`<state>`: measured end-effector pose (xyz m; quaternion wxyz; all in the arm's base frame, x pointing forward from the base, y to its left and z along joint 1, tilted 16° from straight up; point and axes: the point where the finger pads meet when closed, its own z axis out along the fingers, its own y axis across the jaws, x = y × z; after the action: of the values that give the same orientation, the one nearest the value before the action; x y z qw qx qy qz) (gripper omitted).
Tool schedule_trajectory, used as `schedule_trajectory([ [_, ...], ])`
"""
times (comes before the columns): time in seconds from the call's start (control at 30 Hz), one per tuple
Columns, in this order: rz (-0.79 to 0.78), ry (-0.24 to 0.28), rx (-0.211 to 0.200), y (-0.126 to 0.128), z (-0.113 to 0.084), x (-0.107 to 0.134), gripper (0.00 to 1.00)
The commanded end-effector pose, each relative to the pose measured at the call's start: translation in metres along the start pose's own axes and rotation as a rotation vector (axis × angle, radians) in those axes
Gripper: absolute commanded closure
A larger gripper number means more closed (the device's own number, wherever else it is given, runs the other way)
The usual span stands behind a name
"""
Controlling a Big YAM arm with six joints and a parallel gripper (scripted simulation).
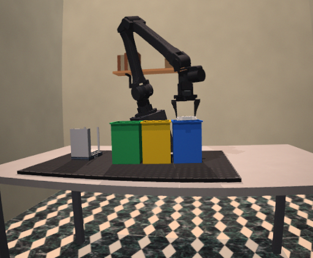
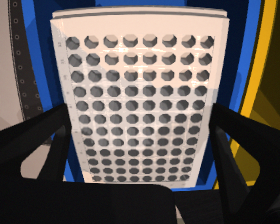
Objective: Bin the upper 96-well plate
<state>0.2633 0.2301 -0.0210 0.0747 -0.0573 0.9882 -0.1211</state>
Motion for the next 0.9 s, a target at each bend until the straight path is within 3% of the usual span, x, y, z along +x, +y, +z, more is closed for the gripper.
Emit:
schedule_trajectory([
  [0.0, 0.008, -0.002, 0.000, -0.004, 0.004, -0.004, 1.00],
  [0.87, 0.003, 0.004, 0.006, -0.004, 0.021, -0.002, 1.00],
])
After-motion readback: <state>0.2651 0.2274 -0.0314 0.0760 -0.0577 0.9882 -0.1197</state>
